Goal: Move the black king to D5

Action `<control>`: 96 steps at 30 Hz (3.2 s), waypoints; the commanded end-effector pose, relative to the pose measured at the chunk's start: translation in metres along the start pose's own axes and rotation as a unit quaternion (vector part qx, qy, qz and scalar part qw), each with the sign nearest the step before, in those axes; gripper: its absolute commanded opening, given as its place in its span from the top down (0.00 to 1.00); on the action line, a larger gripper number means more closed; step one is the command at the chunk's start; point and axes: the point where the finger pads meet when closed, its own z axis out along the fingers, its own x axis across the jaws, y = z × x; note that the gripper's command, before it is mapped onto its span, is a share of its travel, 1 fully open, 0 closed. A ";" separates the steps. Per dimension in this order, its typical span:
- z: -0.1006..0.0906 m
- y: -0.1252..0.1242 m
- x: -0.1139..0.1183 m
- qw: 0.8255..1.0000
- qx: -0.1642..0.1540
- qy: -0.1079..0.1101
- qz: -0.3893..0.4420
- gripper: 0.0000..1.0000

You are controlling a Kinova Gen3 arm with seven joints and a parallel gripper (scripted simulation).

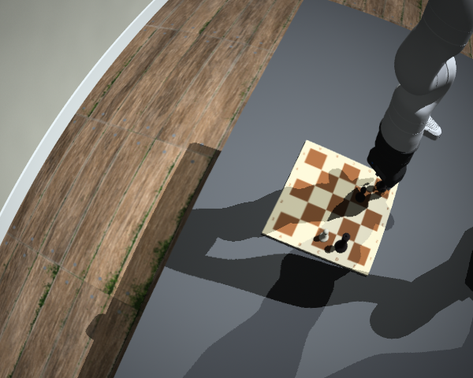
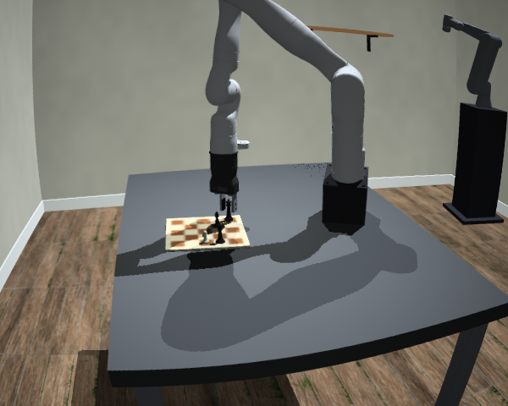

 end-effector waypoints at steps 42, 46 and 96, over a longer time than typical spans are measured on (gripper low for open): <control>-0.012 0.000 0.000 1.000 0.000 -0.001 0.000 1.00; -0.030 0.000 0.000 1.000 0.000 -0.001 0.000 1.00; -0.101 0.023 -0.029 0.962 0.000 -0.002 -0.271 1.00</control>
